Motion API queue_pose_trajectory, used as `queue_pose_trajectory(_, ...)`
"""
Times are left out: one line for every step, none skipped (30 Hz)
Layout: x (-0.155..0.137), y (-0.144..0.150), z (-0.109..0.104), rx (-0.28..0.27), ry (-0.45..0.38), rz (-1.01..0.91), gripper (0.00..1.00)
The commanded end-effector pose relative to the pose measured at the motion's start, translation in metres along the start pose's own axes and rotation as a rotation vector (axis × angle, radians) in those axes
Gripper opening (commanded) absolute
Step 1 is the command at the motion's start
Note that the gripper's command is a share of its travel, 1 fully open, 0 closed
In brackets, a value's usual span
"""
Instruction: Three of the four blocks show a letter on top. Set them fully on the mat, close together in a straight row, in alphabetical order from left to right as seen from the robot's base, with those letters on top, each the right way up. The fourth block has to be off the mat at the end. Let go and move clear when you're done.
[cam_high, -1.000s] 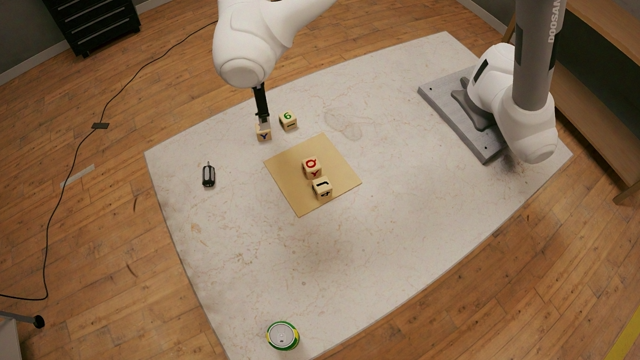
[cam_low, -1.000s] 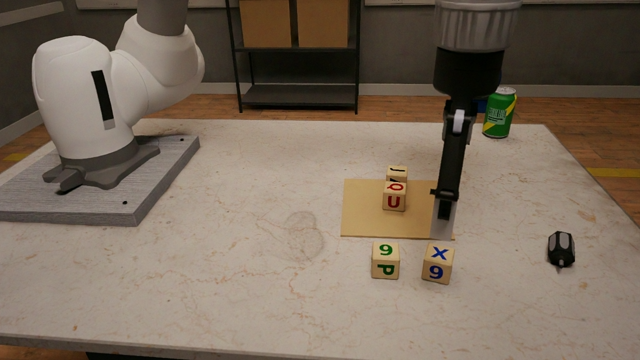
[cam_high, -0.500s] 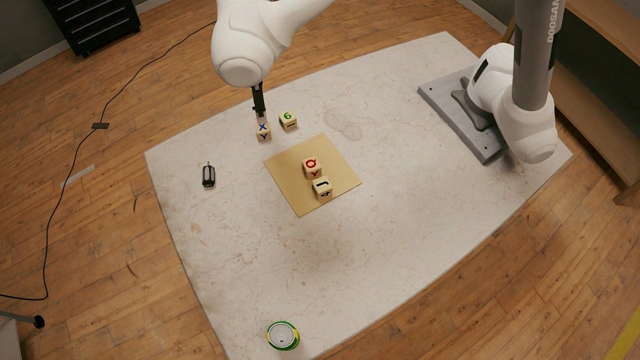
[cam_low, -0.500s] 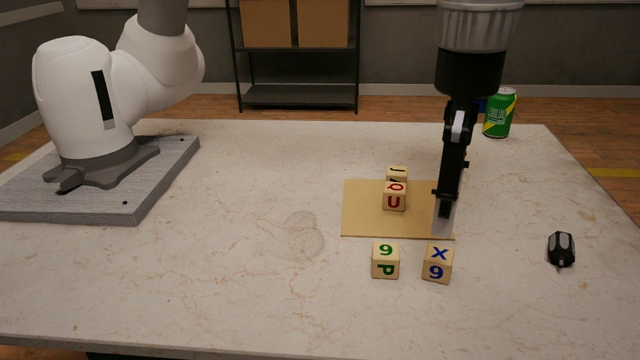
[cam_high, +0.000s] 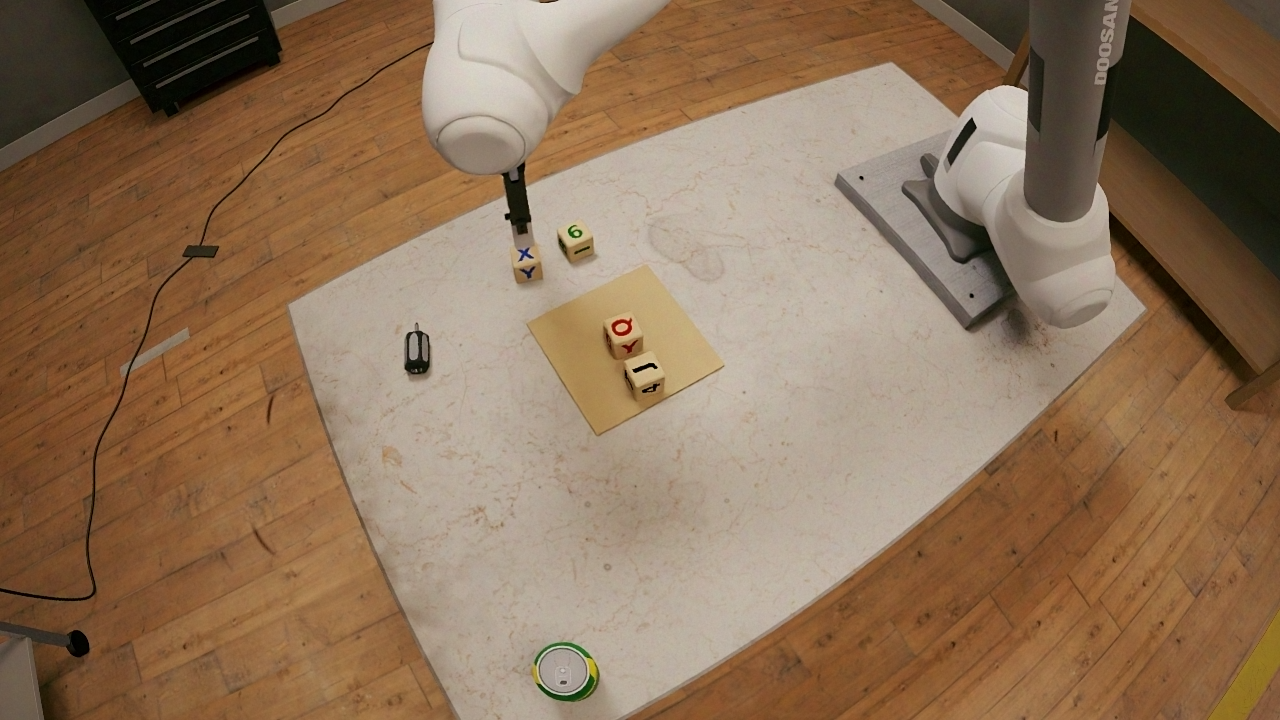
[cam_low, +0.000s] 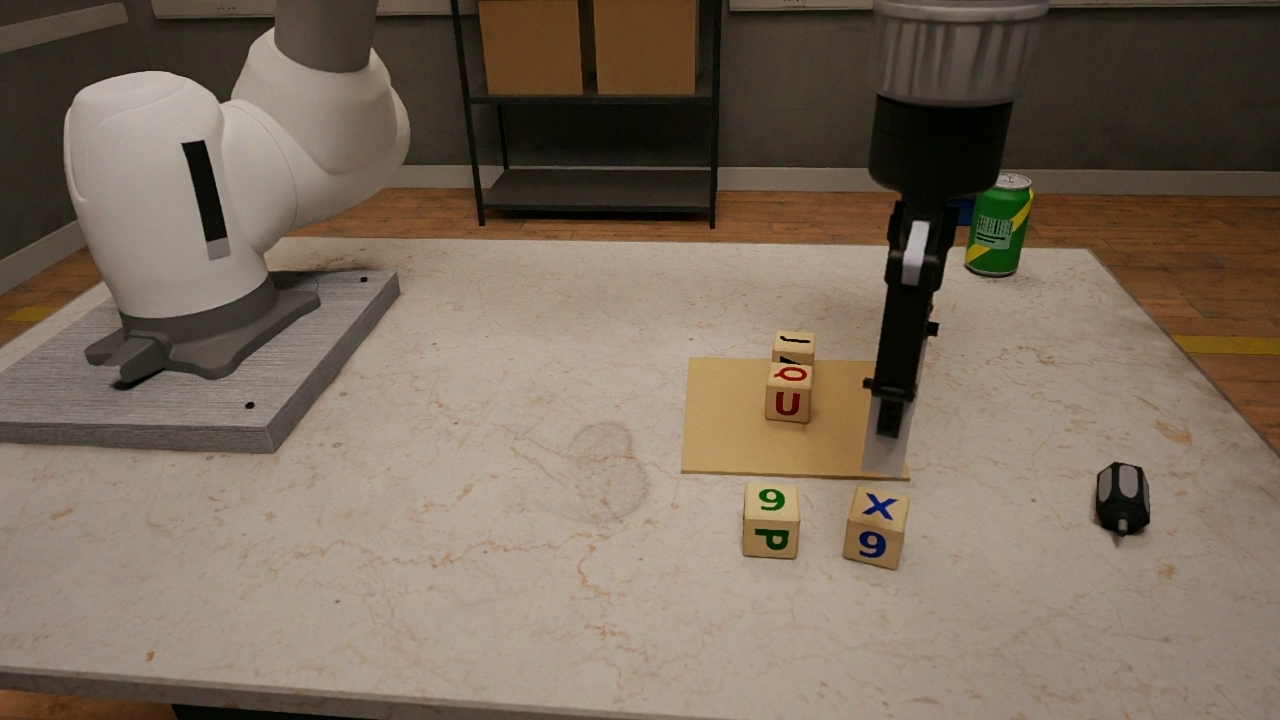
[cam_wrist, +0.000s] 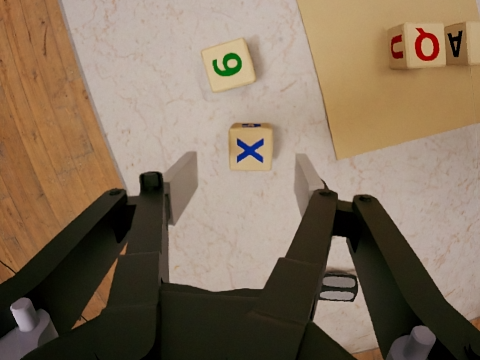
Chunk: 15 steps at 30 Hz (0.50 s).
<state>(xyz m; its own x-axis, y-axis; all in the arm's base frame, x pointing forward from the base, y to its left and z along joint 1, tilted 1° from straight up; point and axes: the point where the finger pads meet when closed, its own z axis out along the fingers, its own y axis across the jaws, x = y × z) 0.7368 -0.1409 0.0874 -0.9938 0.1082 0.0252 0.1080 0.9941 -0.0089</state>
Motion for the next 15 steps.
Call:
queue_pose_trajectory(-0.0004, 0.0001, -0.001, 0.0, -0.002, 0.0, 0.53)
queue_pose_trajectory(-0.0004, 0.0001, -0.001, 0.0, -0.002, 0.0, 0.53)
queue_pose_trajectory(-0.0004, 0.0001, -0.001, 0.0, -0.002, 0.0, 0.53)
queue_pose_trajectory(-0.0004, 0.0001, -0.001, 0.0, -0.002, 0.0, 0.53)
queue_pose_trajectory(-0.0004, 0.0001, -0.001, 0.0, -0.002, 0.0, 0.53)
queue_pose_trajectory(-0.0004, 0.0001, -0.001, 0.0, -0.002, 0.0, 0.53)
queue_pose_trajectory(-0.0004, 0.0001, -0.001, 0.0, -0.002, 0.0, 0.53)
queue_pose_trajectory(-0.0004, 0.0001, -0.001, 0.0, -0.002, 0.0, 0.53)
queue_pose_trajectory(-0.0004, 0.0001, -0.0009, 0.0, -0.002, 0.0, 0.53)
queue_pose_trajectory(-0.0004, 0.0001, -0.0009, 0.0, -0.002, 0.0, 0.53)
queue_pose_trajectory(-0.0004, 0.0001, -0.0007, 0.0, -0.002, 0.0, 0.53)
queue_pose_trajectory(-0.0004, 0.0001, -0.0006, 0.0, -0.002, 0.0, 0.53)
queue_pose_trajectory(-0.0004, 0.0001, -0.0003, 0.0, -0.002, 0.0, 0.53)
queue_pose_trajectory(-0.0004, 0.0001, 0.0, 0.0, -0.002, 0.0, 0.53)
queue_pose_trajectory(-0.0004, 0.0001, 0.0004, 0.0, -0.002, 0.0, 0.53)
